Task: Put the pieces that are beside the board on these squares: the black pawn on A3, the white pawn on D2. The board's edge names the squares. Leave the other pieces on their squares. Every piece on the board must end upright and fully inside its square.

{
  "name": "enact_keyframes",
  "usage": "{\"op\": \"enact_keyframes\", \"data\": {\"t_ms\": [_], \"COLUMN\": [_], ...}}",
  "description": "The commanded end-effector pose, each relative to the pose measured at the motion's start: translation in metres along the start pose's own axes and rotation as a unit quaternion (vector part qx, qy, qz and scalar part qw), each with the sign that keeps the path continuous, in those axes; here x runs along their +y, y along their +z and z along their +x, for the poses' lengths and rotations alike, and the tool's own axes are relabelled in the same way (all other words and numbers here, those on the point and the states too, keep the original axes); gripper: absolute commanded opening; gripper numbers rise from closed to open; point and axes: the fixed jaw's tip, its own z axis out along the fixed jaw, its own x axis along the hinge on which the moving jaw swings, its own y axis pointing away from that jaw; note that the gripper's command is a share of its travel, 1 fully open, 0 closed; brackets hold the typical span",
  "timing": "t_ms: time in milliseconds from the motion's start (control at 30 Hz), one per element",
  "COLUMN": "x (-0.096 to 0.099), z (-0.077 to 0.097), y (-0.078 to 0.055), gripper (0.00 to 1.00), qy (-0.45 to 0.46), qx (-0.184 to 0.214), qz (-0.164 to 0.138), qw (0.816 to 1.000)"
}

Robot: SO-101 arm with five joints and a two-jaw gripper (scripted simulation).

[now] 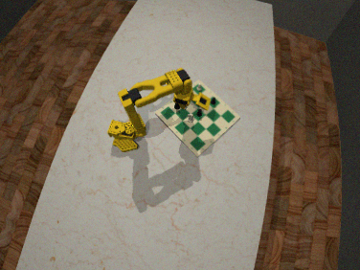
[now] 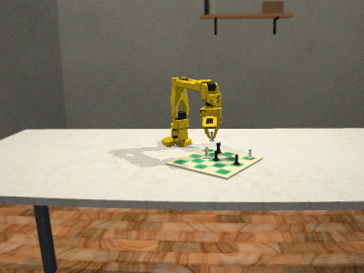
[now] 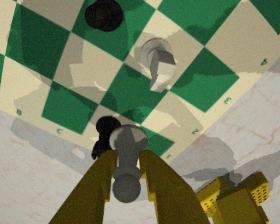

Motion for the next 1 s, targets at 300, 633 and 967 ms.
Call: {"op": "enact_keyframes", "data": {"t_ms": [300,633,967], "x": [-0.001,-0.001,-0.001], "z": [0.001,0.001,0.001], "y": [0.015,0.025,0.033], "gripper": [0.00,0.00,0.00], "qy": [0.006,0.006,0.006], "qx": [0.004,0.004,0.004], "qz": [0.003,0.003,0.003], "qw": [1.000,1.000,1.000]}}
